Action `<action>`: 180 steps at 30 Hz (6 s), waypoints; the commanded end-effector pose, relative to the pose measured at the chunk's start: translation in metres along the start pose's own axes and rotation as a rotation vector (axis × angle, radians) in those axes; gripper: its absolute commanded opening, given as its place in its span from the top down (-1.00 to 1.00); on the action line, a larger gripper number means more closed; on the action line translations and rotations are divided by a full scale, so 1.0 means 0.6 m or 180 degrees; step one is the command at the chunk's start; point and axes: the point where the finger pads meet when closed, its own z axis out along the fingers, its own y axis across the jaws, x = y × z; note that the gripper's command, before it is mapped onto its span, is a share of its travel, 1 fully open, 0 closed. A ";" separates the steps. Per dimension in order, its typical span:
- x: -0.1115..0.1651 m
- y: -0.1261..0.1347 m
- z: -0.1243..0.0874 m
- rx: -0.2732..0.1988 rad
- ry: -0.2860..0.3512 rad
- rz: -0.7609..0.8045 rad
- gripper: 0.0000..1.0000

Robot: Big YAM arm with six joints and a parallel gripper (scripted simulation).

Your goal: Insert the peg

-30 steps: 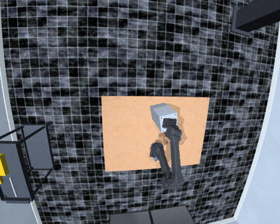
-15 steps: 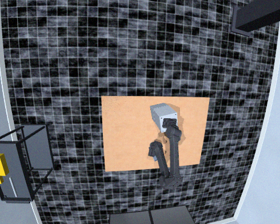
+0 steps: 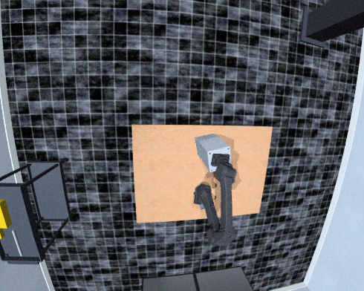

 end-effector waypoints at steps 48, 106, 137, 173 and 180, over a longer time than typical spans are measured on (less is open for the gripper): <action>-0.002 0.017 0.089 -0.0038 -0.0029 0.0015 1.00; -0.002 0.018 0.146 -0.0038 -0.0031 0.0015 1.00; -0.007 0.006 0.148 -0.0003 -0.0022 0.0013 -0.36; -0.008 -0.004 0.025 -0.0008 -0.0021 -0.0003 -1.00; -0.010 -0.003 0.001 0.0000 -0.0045 -0.0019 -1.00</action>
